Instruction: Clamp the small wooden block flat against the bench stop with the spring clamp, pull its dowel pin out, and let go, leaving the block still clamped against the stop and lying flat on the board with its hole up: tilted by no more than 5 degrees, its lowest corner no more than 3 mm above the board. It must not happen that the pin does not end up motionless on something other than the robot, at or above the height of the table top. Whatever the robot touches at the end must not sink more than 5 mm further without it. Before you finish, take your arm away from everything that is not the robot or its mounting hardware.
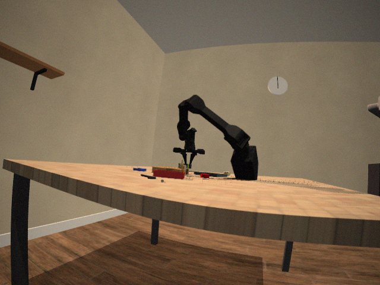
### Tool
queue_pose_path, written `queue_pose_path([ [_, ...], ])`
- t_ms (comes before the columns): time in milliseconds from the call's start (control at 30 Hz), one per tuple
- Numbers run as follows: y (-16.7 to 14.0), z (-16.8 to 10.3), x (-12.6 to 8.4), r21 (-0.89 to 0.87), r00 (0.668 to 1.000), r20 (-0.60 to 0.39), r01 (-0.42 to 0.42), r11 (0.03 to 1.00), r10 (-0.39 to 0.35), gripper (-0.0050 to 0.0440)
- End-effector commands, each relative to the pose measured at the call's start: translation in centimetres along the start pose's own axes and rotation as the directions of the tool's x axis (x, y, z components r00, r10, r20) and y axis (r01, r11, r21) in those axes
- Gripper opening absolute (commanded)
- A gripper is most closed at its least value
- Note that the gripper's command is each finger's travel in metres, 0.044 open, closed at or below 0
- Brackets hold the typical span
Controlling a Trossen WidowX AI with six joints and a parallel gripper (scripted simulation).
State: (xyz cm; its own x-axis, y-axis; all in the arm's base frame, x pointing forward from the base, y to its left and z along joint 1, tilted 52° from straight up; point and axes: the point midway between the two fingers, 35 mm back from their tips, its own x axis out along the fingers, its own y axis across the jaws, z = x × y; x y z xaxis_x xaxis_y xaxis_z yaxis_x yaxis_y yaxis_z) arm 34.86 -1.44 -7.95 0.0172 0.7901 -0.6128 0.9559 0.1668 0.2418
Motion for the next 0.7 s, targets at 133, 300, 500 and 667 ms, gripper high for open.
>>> queue_pose_path([
  [133, 0.2, -0.8, -0.2, -0.004, 1.000, 0.001, -0.007, 1.000, 0.007, 0.0000],
  [300, 0.2, -1.0, -0.2, -0.004, 1.000, 0.001, -0.007, 1.000, 0.007, 0.0000],
  [500, 0.2, -1.4, -0.2, -0.004, 1.000, 0.001, -0.007, 1.000, 0.007, 0.0000],
  [667, 0.2, -1.7, -0.2, -0.003, 1.000, 0.001, -0.007, 1.000, 0.007, 0.0000],
])
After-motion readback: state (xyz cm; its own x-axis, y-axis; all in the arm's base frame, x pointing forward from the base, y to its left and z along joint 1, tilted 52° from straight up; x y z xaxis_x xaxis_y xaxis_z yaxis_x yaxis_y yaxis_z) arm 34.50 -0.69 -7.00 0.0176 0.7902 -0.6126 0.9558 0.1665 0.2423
